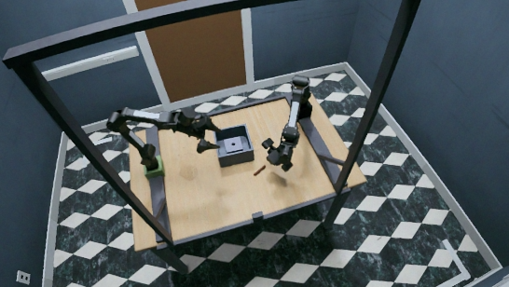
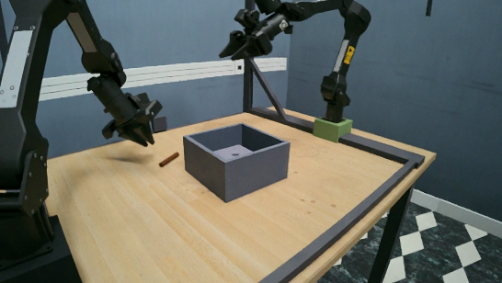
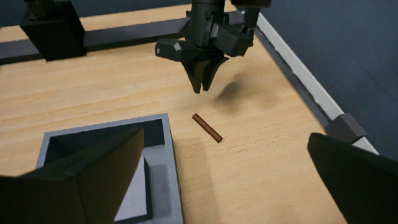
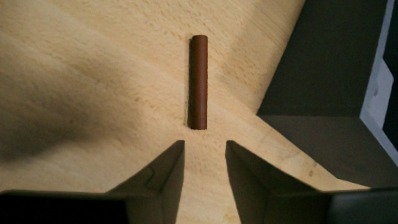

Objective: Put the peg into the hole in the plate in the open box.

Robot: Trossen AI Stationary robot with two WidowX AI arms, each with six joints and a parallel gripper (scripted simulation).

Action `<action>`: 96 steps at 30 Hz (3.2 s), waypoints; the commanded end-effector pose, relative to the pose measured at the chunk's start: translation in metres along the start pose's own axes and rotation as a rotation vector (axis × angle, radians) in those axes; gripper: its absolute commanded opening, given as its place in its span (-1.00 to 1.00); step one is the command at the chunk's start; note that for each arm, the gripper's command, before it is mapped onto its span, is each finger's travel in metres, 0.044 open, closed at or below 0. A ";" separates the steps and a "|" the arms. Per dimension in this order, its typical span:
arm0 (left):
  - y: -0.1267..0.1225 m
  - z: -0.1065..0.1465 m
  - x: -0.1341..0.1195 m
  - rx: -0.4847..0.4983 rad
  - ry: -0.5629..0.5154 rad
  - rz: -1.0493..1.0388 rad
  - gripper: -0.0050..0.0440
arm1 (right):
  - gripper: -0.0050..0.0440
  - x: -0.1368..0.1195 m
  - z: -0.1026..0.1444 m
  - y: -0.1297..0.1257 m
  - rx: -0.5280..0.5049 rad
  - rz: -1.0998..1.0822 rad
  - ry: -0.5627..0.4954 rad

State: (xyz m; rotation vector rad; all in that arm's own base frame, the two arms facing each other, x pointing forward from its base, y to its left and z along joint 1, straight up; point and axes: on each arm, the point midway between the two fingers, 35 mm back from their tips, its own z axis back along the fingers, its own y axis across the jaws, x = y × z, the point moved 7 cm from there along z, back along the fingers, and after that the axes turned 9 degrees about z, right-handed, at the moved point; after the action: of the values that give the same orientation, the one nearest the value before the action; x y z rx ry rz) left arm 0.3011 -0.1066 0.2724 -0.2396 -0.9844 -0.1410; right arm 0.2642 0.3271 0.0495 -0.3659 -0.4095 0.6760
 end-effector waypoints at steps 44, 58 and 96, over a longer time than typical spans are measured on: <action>-0.001 0.005 0.006 -0.001 -0.024 -0.002 1.00 | -0.75 0.007 -0.060 -0.003 0.004 -0.015 -0.025; -0.001 0.005 0.006 -0.001 -0.024 -0.002 1.00 | -0.70 0.023 -0.010 -0.029 0.011 -0.028 -0.046; -0.001 0.005 0.006 -0.001 -0.024 -0.002 1.00 | -0.70 -0.009 -0.005 -0.002 -0.512 1.116 -0.030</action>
State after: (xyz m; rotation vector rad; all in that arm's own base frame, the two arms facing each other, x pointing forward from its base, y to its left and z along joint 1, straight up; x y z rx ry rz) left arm 0.3010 -0.1066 0.2725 -0.2397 -0.9848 -0.1409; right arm 0.2628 0.3202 0.0272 -1.0685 -0.3257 1.6150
